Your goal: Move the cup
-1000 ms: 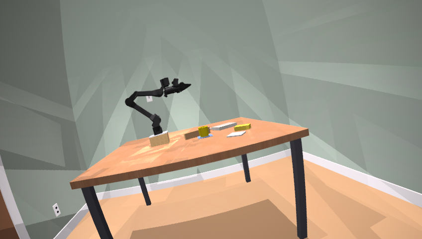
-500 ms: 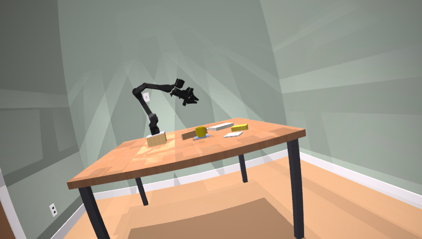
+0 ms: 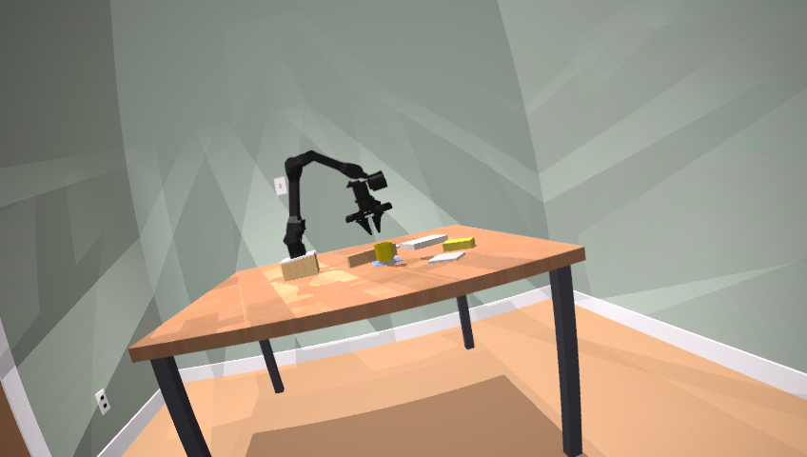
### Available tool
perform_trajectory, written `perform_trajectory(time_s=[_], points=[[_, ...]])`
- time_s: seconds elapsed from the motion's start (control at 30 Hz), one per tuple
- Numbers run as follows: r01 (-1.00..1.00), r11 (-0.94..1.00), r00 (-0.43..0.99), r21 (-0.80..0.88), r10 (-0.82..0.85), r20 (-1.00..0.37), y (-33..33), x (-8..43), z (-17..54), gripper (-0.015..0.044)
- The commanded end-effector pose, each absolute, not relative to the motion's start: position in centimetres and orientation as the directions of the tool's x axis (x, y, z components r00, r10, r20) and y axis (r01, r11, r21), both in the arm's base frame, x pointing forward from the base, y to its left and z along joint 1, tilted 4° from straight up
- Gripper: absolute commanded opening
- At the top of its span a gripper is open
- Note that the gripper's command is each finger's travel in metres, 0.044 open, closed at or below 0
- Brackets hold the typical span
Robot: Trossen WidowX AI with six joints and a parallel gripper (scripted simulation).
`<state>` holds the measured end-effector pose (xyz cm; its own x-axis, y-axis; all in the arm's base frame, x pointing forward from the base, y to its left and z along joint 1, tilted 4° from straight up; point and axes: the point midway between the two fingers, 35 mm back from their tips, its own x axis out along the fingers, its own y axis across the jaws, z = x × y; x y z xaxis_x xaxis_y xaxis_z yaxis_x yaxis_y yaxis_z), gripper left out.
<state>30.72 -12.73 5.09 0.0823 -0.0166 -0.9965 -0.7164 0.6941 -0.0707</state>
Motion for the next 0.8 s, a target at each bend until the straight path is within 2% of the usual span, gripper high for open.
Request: perform_trajectory(time_s=[0.0, 0.77], points=[[-0.767, 0.641, -0.032, 0.042, 0.028, -0.999, -13.7, 29.7, 3.8, 0.0167], [-0.767, 0.641, -0.032, 0.042, 0.028, -0.999, -13.8, 30.0, 1.4, 0.0167]])
